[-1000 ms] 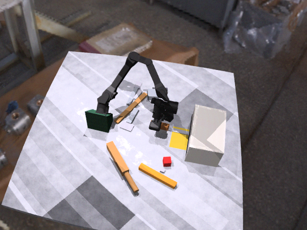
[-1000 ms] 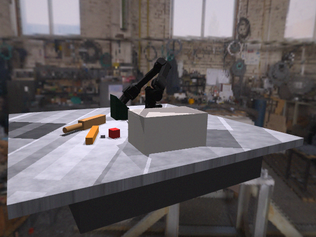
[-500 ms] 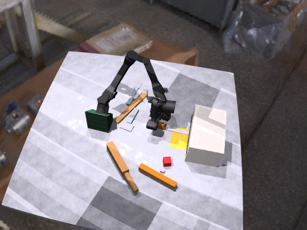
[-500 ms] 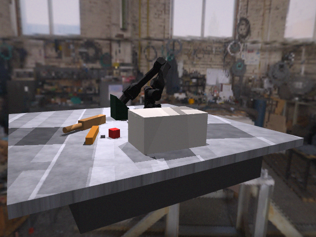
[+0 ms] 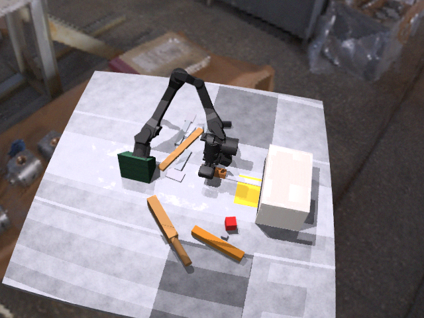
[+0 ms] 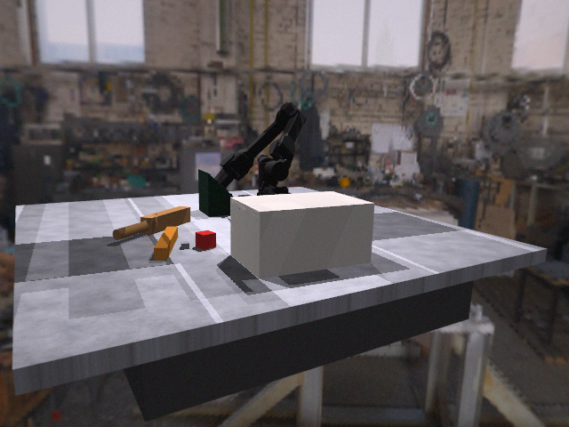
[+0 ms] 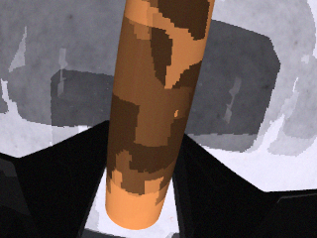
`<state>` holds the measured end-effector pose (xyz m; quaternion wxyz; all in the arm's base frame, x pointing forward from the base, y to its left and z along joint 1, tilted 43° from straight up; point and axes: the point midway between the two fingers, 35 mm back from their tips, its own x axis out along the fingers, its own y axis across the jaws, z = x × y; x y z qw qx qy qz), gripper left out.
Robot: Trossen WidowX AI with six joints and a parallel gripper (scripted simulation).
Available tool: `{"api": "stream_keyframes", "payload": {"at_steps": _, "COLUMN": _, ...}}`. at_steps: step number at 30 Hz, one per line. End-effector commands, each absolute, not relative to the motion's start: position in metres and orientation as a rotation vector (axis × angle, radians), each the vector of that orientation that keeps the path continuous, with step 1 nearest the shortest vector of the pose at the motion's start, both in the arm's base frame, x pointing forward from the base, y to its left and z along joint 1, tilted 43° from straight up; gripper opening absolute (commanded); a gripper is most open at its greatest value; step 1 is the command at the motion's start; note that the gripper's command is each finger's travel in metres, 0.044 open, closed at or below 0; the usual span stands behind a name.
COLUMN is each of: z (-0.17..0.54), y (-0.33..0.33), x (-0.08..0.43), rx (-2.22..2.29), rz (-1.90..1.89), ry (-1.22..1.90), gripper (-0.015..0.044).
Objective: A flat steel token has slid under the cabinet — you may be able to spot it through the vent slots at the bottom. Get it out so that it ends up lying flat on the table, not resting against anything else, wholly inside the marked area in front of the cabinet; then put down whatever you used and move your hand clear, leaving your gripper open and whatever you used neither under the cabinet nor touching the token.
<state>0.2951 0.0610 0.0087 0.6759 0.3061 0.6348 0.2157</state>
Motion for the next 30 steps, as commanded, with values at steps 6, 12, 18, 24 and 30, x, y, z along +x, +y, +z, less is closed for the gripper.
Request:
{"api": "stream_keyframes", "payload": {"at_steps": 6, "z": 0.008, "y": 0.064, "x": 0.281, "rx": 0.696, "rz": 0.48, "ry": 1.436, "gripper": 0.0}}
{"api": "stream_keyframes", "payload": {"at_steps": 12, "z": 0.008, "y": 0.065, "x": 0.274, "rx": 0.696, "rz": 0.48, "ry": 1.437, "gripper": 0.0}}
{"api": "stream_keyframes", "payload": {"at_steps": 18, "z": 0.008, "y": 0.066, "x": 0.267, "rx": 0.696, "rz": 0.479, "ry": 1.437, "gripper": 0.0}}
{"api": "stream_keyframes", "payload": {"at_steps": 24, "z": 0.009, "y": 0.067, "x": 0.261, "rx": 0.697, "rz": 0.479, "ry": 1.437, "gripper": 0.0}}
{"api": "stream_keyframes", "payload": {"at_steps": 30, "z": 0.009, "y": 0.069, "x": 0.254, "rx": 0.697, "rz": 0.479, "ry": 1.438, "gripper": 0.0}}
